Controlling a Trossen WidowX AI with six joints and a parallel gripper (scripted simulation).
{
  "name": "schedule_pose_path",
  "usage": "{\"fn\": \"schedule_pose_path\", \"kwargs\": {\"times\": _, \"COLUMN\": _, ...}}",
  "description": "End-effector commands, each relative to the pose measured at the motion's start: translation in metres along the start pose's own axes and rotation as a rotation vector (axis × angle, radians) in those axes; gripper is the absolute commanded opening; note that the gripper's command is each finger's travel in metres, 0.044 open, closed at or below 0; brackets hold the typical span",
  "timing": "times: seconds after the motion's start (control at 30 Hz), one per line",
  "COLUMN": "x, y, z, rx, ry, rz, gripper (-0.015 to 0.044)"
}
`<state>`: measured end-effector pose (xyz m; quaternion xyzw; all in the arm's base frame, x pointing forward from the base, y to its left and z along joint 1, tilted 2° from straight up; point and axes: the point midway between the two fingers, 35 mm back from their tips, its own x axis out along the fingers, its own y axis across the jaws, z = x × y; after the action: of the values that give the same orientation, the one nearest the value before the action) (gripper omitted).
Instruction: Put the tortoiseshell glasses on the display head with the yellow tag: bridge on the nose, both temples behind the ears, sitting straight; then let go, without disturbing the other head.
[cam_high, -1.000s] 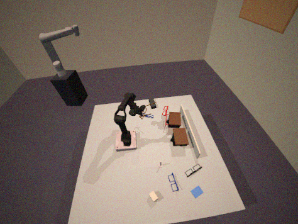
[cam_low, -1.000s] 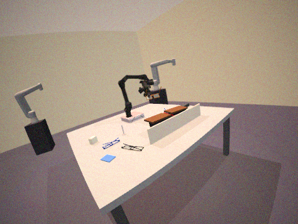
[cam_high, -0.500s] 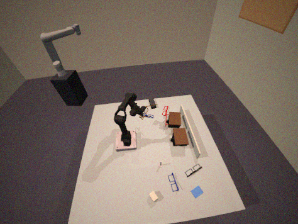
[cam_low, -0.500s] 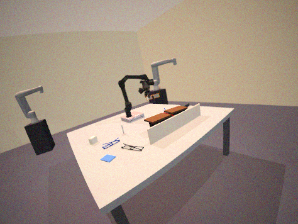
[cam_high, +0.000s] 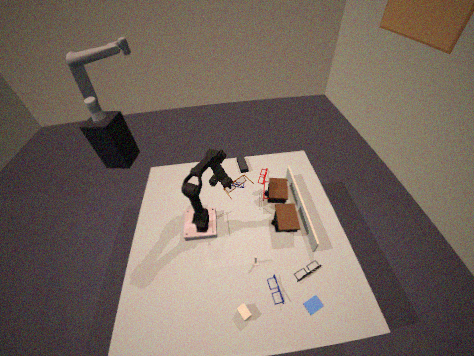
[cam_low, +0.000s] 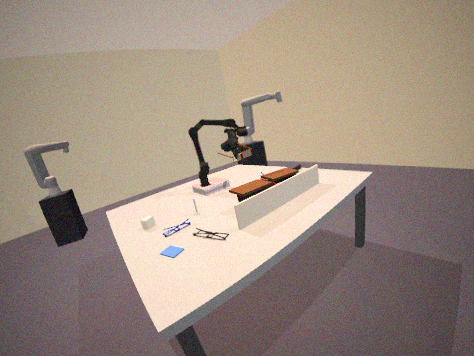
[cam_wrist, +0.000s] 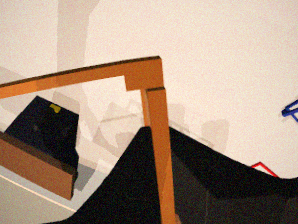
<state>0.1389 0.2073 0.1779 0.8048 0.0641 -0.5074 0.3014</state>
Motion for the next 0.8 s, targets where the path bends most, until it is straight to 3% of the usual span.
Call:
{"fn": "schedule_pose_path", "kwargs": {"times": 0.0, "x": 0.008, "y": 0.007, "z": -0.001, "rx": 0.201, "ry": -0.032, "rz": -0.002, "gripper": 0.0}}
{"fn": "schedule_pose_path", "kwargs": {"times": 0.77, "x": 0.044, "y": 0.042, "z": -0.006, "rx": 1.237, "ry": -0.183, "rz": 0.063, "gripper": 0.0}}
